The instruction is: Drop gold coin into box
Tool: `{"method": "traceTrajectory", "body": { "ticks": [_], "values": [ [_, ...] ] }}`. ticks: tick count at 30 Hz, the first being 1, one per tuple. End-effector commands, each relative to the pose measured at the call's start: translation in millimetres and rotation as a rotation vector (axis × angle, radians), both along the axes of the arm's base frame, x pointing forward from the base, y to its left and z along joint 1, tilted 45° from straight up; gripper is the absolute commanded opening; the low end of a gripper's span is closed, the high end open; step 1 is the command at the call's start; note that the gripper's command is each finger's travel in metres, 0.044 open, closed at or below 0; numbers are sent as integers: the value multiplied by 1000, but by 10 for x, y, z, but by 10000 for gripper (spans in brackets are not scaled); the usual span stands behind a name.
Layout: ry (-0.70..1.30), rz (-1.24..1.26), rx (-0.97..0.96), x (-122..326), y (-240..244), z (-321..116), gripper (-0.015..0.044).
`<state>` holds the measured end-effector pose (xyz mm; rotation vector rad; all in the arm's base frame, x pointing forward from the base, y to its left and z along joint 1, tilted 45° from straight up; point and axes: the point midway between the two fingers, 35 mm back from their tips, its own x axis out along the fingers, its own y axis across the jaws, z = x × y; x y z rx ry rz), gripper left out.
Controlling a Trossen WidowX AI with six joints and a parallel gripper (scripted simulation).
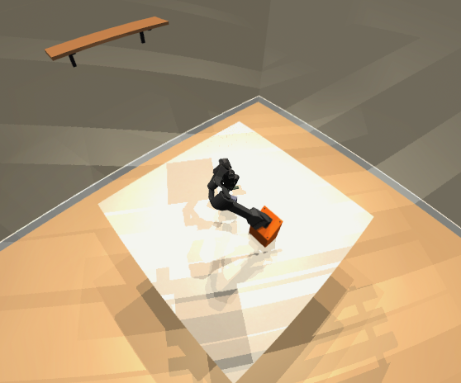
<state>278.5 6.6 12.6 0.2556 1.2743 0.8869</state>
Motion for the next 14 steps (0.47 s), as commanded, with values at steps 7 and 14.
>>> {"method": "traceTrajectory", "body": {
  "ticks": [7,14],
  "values": [
    [-5,-3,-1,-22,-237,256,440],
    [-5,-3,-1,-22,-237,256,440]
  ]
}}
